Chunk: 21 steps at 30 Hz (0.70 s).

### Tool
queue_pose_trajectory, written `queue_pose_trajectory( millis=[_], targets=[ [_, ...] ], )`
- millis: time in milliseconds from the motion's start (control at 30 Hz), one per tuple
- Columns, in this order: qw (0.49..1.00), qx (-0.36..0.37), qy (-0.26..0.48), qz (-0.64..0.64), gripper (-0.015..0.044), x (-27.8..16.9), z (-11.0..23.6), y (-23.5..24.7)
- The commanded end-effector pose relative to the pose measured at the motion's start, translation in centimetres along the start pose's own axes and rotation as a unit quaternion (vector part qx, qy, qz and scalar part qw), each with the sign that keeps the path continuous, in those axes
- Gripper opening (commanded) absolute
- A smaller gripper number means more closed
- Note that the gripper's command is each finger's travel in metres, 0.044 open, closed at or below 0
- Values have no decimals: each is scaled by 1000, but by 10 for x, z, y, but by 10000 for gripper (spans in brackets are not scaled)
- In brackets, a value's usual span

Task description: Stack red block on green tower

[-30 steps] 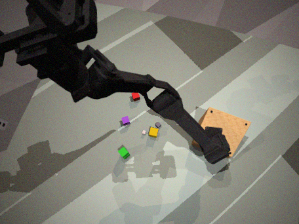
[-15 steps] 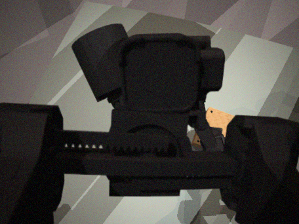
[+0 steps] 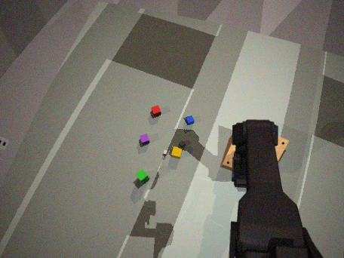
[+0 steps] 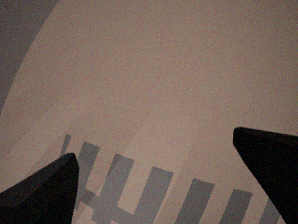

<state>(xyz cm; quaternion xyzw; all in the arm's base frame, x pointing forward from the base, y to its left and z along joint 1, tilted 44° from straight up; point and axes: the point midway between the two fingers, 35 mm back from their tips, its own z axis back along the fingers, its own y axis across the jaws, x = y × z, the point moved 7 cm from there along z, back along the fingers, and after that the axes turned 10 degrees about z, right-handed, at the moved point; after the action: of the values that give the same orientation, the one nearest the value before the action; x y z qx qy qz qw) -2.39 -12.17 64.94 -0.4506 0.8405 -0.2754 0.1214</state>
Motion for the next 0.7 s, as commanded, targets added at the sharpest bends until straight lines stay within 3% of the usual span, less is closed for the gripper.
queue_pose_trajectory(
  millis=[0,300,567,667],
  targets=[
    [996,27,81,12,440,-41,-25,28],
    [966,102,231,65,440,-135,-53,76],
    [916,147,363,89,440,-224,-44,96],
    [909,129,384,94,440,-234,-40,93]
  ],
)
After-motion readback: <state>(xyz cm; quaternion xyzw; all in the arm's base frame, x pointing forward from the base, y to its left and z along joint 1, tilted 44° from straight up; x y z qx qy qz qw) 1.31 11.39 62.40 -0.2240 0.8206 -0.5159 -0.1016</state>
